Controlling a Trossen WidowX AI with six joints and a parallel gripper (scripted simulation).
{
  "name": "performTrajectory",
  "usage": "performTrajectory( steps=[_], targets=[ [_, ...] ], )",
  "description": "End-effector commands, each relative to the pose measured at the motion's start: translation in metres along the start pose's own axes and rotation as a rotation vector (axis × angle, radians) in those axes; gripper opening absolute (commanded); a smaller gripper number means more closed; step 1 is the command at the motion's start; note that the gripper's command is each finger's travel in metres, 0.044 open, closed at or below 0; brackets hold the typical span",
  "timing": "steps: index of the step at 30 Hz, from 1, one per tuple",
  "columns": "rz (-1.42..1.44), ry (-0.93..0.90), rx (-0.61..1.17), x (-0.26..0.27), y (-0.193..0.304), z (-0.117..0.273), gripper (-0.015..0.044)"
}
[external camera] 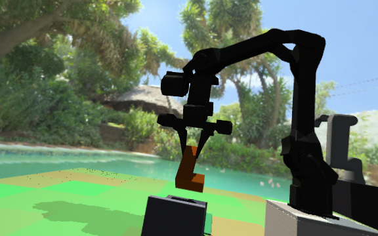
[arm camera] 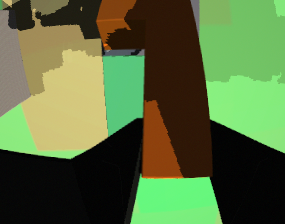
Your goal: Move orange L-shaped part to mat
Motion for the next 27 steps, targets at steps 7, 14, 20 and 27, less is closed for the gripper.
performTrajectory(
  steps=[7, 14, 20, 27],
  targets=[
    [0.003, -0.001, 0.004, -0.005, 0.039, -0.001, 0.0000],
    [0.003, -0.001, 0.006, -0.008, 0.066, -0.001, 0.0000],
    [0.003, -0.001, 0.007, -0.009, 0.076, -0.001, 0.0000],
    [0.003, -0.001, 0.007, -0.009, 0.076, -0.007, 0.0000]
  ],
)
Point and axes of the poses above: the point midway between the two fingers, 35 mm back from their tips, its own z axis back along the fingers, its own x axis across the jaws, y = z × x, the point moved 10 cm from there along z, back along the fingers, and after that the axes turned 15 degrees about -z, right-handed, at the moved point
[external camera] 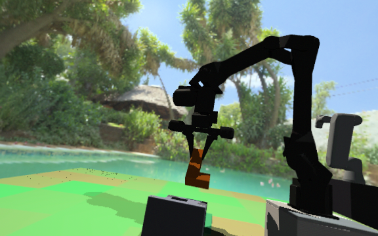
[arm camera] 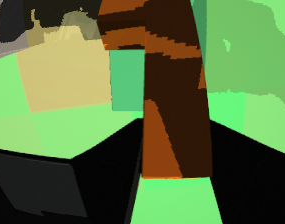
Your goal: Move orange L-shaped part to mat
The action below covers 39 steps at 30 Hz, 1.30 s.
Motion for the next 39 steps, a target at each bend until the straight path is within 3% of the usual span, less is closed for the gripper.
performTrajectory(
  steps=[1, 39],
  targets=[
    [0.004, -0.005, 0.003, 0.000, 0.001, -0.007, 0.0000],
    [0.004, -0.005, 0.003, 0.001, 0.001, -0.067, 0.0000]
  ],
)
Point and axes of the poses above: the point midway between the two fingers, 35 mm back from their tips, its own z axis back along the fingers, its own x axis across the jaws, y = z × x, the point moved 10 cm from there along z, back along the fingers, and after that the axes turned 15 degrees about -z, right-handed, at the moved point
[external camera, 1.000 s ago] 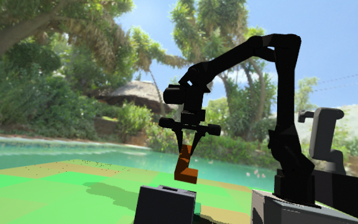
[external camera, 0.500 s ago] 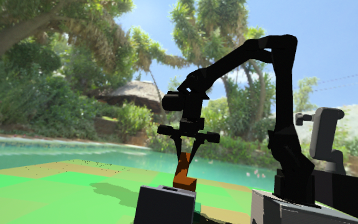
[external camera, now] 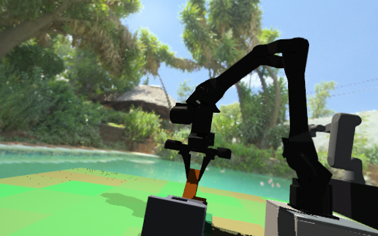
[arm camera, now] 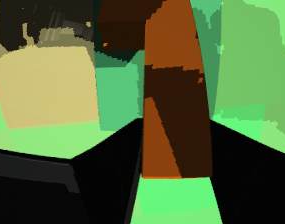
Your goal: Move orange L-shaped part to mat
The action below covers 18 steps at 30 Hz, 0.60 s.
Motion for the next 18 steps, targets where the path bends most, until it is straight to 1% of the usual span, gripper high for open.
performTrajectory(
  steps=[1, 9, 18],
  targets=[
    [0.004, -0.012, 0.002, 0.002, 0.000, -0.010, 0.0000],
    [0.004, -0.012, 0.002, 0.002, 0.000, -0.021, 0.0000],
    [0.004, -0.012, 0.002, 0.002, 0.000, -0.022, 0.0000]
  ],
)
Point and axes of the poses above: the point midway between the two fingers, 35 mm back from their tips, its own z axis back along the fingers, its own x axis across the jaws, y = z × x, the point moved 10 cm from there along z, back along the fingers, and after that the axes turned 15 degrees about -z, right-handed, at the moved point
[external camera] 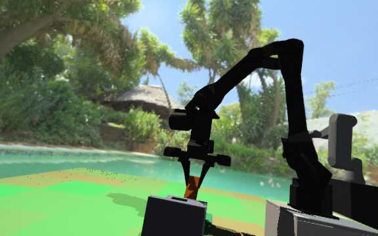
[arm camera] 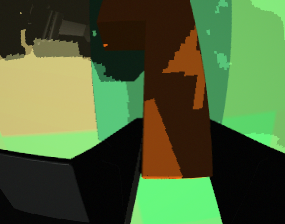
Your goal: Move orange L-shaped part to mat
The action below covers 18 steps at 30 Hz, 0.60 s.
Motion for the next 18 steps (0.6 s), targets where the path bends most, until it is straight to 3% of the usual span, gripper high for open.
performTrajectory(
  steps=[1, 15, 18],
  targets=[
    [0.004, -0.004, 0.003, 0.0010, 0.0001, -0.0019, 0.0000],
    [0.000, -0.003, 0.000, 0.0007, -0.0001, -0.0012, 0.0000],
    [0.000, -0.003, 0.000, 0.0007, -0.0001, -0.0012, 0.0079]
  ],
)
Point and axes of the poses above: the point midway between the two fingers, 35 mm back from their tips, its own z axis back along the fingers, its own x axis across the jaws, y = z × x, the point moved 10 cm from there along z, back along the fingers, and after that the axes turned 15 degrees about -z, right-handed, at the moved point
